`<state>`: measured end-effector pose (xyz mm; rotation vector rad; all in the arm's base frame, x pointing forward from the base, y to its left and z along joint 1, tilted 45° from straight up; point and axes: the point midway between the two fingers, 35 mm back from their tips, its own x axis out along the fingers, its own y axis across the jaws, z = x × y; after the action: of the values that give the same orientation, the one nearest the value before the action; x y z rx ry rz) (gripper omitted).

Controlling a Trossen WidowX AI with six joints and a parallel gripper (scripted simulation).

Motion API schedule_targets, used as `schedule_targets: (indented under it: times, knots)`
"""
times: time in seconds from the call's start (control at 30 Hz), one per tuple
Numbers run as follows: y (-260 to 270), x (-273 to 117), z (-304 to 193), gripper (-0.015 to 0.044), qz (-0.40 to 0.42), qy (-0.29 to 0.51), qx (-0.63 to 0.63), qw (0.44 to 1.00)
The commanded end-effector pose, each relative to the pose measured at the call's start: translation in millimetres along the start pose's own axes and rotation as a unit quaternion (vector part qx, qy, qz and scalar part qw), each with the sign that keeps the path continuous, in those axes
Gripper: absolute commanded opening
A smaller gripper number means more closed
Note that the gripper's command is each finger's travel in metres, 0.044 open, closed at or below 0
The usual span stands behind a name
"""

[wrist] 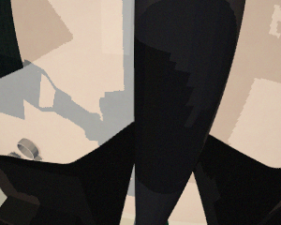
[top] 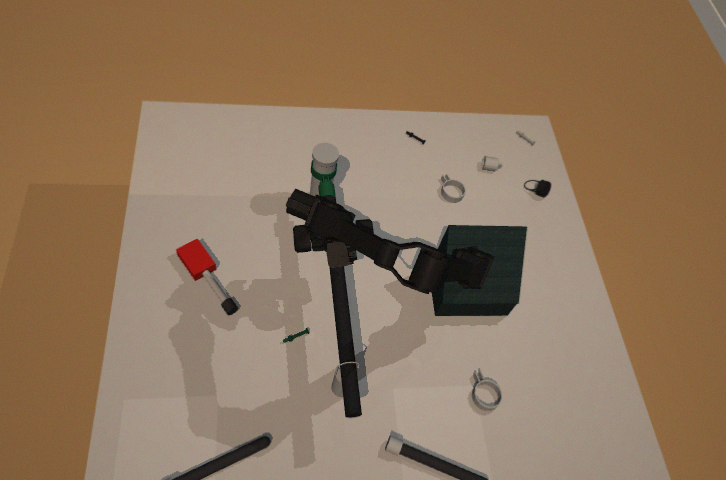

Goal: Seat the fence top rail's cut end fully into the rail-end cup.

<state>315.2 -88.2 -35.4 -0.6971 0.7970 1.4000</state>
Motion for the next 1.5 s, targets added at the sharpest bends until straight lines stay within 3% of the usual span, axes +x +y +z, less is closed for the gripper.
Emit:
schedule_targets:
  times: [0.0,1.47]
  knots:
    - [-0.8,-1.8,-2.0,0.0000,-0.001,0.003,-0.001,1.000]
    - [-0.3,0.2,-0.2,0.0000,0.005,-0.003,-0.001,1.000]
